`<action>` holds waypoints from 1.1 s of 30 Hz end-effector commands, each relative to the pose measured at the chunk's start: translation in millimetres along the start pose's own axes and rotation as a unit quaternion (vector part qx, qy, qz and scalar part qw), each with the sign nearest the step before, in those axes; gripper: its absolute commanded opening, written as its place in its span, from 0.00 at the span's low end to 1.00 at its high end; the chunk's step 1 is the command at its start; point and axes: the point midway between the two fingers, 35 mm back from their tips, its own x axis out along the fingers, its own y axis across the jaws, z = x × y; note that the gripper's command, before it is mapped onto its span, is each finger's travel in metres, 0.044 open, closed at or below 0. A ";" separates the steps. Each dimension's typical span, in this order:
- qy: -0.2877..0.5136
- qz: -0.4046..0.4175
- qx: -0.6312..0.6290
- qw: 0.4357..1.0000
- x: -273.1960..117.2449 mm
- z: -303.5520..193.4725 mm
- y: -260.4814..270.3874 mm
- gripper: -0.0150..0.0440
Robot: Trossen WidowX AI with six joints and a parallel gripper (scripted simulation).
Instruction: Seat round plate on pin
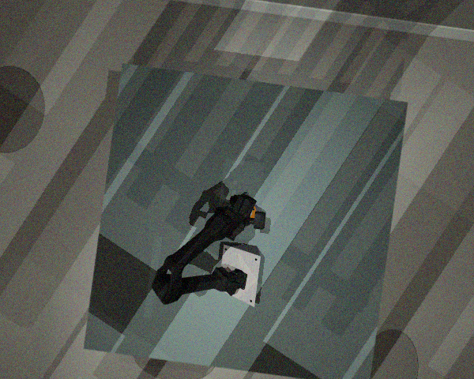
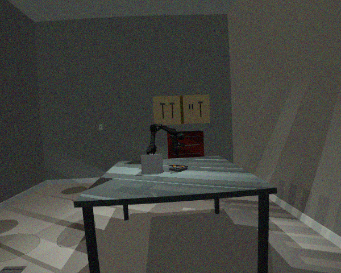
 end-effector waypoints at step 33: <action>0.065 0.066 0.018 0.996 71.0 -58.1 12.5 0.25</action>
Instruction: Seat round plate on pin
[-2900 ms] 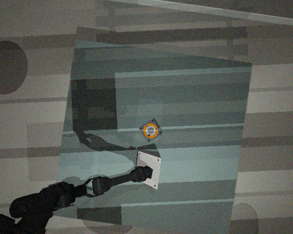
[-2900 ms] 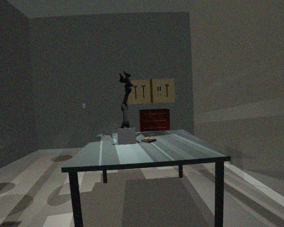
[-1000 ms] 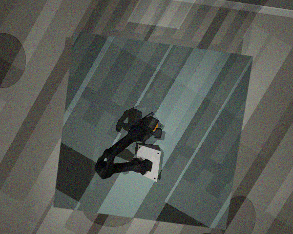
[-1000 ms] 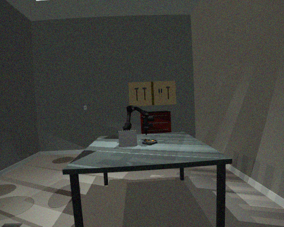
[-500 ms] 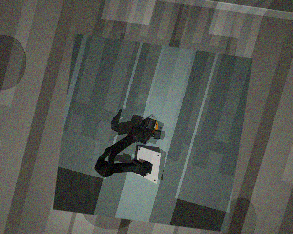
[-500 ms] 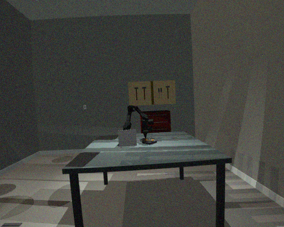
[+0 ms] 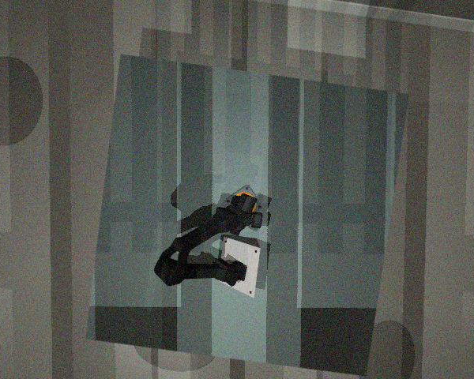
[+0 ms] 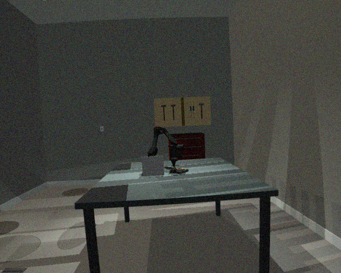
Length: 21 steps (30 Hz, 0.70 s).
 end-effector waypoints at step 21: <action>0.005 -0.001 0.002 1.000 1.3 -2.0 -29.7 0.25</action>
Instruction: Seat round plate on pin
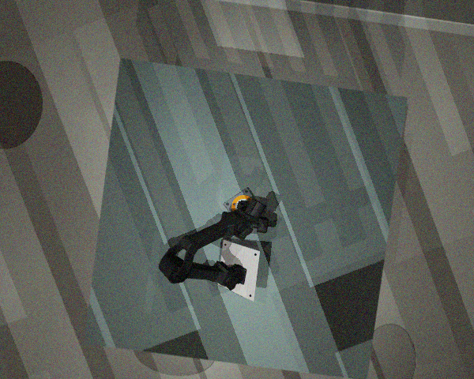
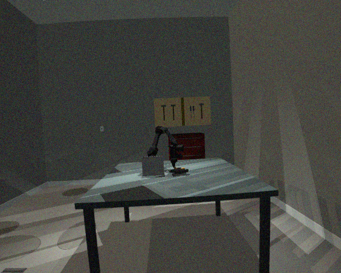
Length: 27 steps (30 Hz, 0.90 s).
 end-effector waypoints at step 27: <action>0.001 -0.003 -0.002 1.000 -44.5 3.0 -12.1 0.25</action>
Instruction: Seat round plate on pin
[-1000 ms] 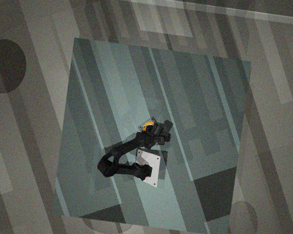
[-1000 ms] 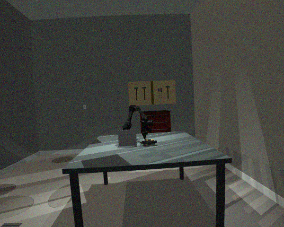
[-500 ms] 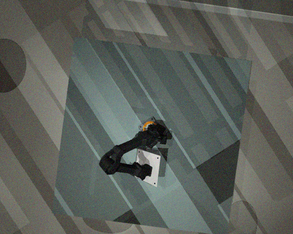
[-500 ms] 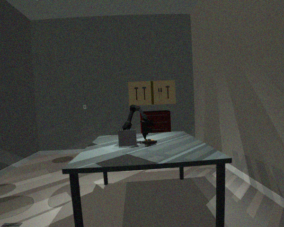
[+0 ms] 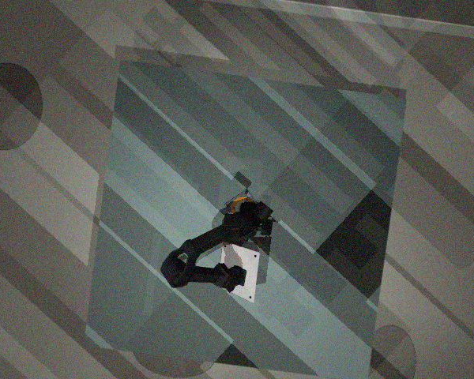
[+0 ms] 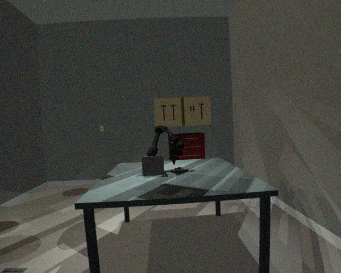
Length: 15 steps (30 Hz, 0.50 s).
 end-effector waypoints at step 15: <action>-0.002 -0.001 -0.001 1.000 -7.8 0.6 -0.3 0.25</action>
